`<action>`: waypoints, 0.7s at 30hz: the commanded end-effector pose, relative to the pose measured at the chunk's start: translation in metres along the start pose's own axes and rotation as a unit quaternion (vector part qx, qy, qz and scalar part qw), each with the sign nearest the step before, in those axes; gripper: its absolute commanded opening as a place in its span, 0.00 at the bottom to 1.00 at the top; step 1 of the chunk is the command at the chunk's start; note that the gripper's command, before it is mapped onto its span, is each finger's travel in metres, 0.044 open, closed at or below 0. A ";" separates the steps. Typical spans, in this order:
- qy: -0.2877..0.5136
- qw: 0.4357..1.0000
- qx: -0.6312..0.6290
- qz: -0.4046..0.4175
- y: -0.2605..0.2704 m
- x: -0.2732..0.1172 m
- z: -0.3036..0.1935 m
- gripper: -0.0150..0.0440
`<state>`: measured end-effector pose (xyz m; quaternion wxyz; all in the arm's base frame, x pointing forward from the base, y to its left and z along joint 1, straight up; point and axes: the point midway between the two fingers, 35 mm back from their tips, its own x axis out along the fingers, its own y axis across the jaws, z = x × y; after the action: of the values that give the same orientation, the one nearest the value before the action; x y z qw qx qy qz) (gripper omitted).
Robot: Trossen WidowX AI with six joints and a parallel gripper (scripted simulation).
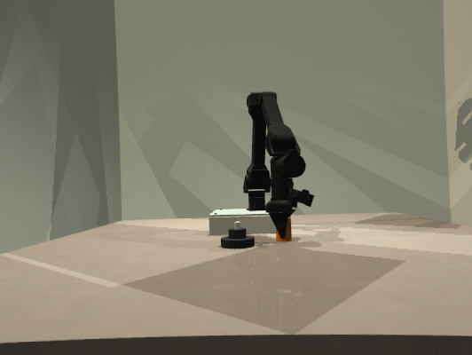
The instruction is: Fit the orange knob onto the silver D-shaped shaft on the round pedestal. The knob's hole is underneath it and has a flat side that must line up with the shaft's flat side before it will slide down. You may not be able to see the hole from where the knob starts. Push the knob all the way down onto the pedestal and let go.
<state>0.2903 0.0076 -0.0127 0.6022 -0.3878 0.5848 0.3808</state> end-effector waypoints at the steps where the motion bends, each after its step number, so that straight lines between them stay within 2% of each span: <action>1: 0.001 1.000 -0.002 -0.001 -0.001 -0.003 0.001 0.34; 3: 0.001 1.000 -0.002 -0.001 -0.003 -0.014 0.004 0.25; 21: 0.000 1.000 -0.002 -0.001 -0.002 -0.124 0.021 0.25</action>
<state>0.2966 0.0226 0.0861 0.5952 -0.3868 0.5885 0.3870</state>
